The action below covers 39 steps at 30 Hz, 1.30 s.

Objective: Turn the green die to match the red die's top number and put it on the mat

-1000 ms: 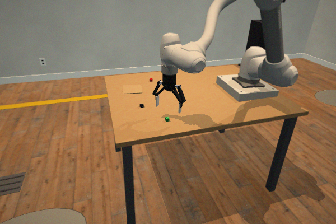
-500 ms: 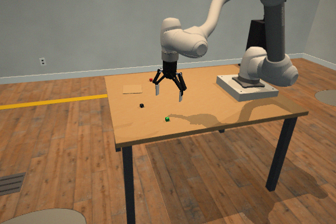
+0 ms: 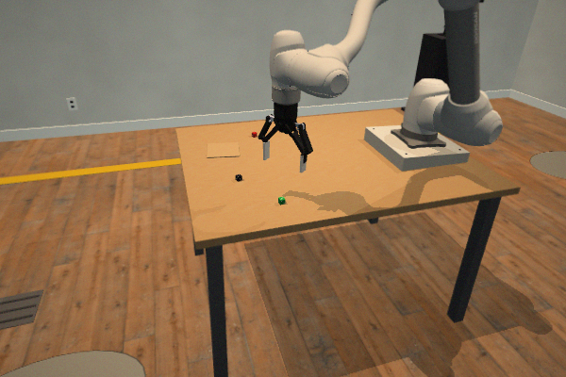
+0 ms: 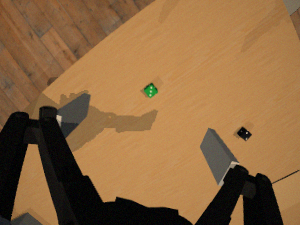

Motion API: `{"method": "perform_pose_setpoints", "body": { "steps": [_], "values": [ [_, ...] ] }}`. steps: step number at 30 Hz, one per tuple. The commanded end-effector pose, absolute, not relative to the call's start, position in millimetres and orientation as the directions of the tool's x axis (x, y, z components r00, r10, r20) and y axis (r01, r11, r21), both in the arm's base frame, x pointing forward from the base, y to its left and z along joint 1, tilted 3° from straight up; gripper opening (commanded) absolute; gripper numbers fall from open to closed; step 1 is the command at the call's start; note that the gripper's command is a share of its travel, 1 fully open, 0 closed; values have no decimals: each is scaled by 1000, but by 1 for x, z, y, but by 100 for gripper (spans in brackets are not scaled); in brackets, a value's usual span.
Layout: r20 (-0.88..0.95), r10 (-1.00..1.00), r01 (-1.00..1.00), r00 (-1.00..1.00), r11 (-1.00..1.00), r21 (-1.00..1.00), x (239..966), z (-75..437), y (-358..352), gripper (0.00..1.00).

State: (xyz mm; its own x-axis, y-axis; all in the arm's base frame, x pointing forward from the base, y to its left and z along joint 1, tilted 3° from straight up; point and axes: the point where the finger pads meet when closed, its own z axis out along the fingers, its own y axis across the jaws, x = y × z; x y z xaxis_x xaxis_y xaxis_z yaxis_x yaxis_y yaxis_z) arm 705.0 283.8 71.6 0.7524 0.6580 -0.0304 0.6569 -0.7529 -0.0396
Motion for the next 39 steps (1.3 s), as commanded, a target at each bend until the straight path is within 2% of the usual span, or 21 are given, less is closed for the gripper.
{"method": "perform_pose_setpoints", "body": {
  "steps": [1,7,9,14,29,37,38,39],
  "values": [
    [-37,518,517,854,-855,-31,706,69,285,100],
    [-43,313,313,949,-950,-22,708,66,286,100],
    [-46,191,190,981,-982,-16,709,64,287,100],
    [-47,110,110,993,-994,-12,710,63,288,100],
    [-47,108,107,993,-994,-12,710,62,288,100],
    [-47,107,107,993,-994,-12,707,25,288,100],
    [-47,107,107,993,-994,-12,707,25,288,29],
    [-47,107,107,993,-994,-12,707,25,288,29]
  ]
}}
